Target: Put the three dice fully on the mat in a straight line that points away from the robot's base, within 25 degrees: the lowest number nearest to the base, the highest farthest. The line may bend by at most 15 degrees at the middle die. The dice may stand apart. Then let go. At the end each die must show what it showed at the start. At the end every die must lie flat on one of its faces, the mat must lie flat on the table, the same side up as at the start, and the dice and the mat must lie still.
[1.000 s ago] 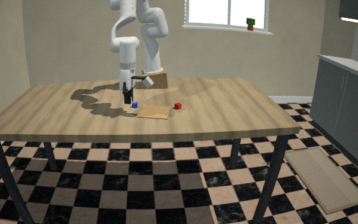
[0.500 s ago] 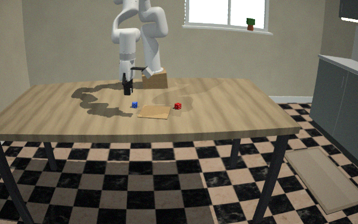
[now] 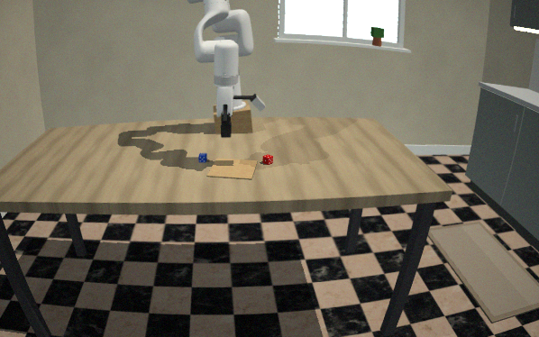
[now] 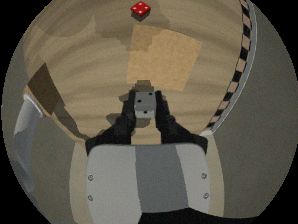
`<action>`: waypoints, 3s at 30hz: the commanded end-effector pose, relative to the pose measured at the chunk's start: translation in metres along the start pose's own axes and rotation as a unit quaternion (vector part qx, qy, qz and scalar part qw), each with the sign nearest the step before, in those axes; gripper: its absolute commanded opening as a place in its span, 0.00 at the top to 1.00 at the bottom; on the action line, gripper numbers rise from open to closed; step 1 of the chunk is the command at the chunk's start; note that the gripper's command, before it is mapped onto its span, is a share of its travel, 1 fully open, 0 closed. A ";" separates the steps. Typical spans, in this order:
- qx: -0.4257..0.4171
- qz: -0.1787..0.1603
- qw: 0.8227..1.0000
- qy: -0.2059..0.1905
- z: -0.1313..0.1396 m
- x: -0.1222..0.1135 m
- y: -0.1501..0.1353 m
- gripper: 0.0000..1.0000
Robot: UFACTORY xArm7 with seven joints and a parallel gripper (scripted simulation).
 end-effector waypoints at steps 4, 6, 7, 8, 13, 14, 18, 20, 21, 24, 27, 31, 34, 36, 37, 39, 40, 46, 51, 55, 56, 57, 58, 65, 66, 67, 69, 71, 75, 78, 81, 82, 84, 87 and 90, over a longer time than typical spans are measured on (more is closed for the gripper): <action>-0.021 0.004 1.000 0.000 -0.017 -0.005 -0.016 0.79; -0.021 0.004 1.000 0.000 -0.017 -0.005 -0.016 0.79; -0.021 0.004 1.000 0.000 -0.017 -0.005 -0.016 0.79; -0.021 0.004 1.000 0.000 -0.017 -0.005 -0.016 0.79; -0.021 0.004 1.000 0.000 -0.017 -0.005 -0.016 0.79; -0.021 0.004 1.000 0.000 -0.017 -0.004 -0.016 0.79; -0.021 0.004 1.000 0.000 -0.017 0.000 -0.016 0.79; -0.021 0.004 1.000 0.000 -0.017 0.004 -0.016 0.79; -0.021 0.004 1.000 0.000 -0.017 0.007 -0.016 0.79; -0.021 0.004 1.000 0.000 -0.017 0.010 -0.016 0.79; -0.021 0.004 1.000 0.000 -0.017 0.021 -0.016 0.79; -0.021 0.004 1.000 0.000 -0.017 0.039 -0.016 0.79; -0.021 0.004 1.000 0.000 -0.017 0.053 -0.016 0.79; -0.021 0.004 1.000 0.000 -0.017 0.063 -0.016 0.79; -0.021 0.004 1.000 0.000 -0.017 0.067 -0.016 0.79; -0.021 0.004 1.000 0.000 -0.017 0.075 -0.016 0.79; -0.021 0.004 1.000 0.000 -0.017 0.075 -0.016 0.79; -0.021 0.004 1.000 0.000 -0.017 0.088 -0.016 0.79; -0.021 0.004 1.000 0.000 -0.017 0.091 -0.016 0.79; -0.021 0.004 1.000 0.000 -0.017 0.091 -0.016 0.79; -0.021 0.004 1.000 0.000 -0.017 0.091 -0.016 0.79; -0.021 0.004 1.000 0.000 -0.017 0.091 -0.016 0.79; -0.021 0.004 1.000 0.000 -0.017 0.091 -0.016 0.79; -0.021 0.004 1.000 0.000 -0.017 0.091 -0.016 0.79; -0.021 0.004 1.000 0.000 -0.017 0.091 -0.016 0.79; -0.021 0.004 1.000 0.000 -0.017 0.091 -0.016 0.79; -0.021 0.004 1.000 0.000 -0.017 0.091 -0.016 0.79; -0.021 0.004 1.000 0.000 -0.017 0.091 -0.016 0.79; -0.021 0.004 1.000 0.000 -0.017 0.091 -0.016 0.79; -0.021 0.004 1.000 0.000 -0.017 0.091 -0.016 0.79; -0.021 0.004 1.000 0.000 -0.017 0.091 -0.016 0.79; -0.021 0.004 1.000 0.000 -0.017 0.091 -0.016 0.79; -0.021 0.004 1.000 0.000 -0.017 0.091 -0.016 0.79; -0.021 0.004 1.000 0.000 -0.017 0.091 -0.016 0.79; -0.021 0.004 1.000 0.000 -0.017 0.091 -0.016 0.79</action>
Point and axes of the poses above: the point where the finger pads meet when closed, its own x axis out along the fingers, its own y axis across the jaws, z = x × y, the point moved 5 cm from there along -x, back along the fingers, and after that the axes turned 14 degrees about x, right-handed, at the moved point
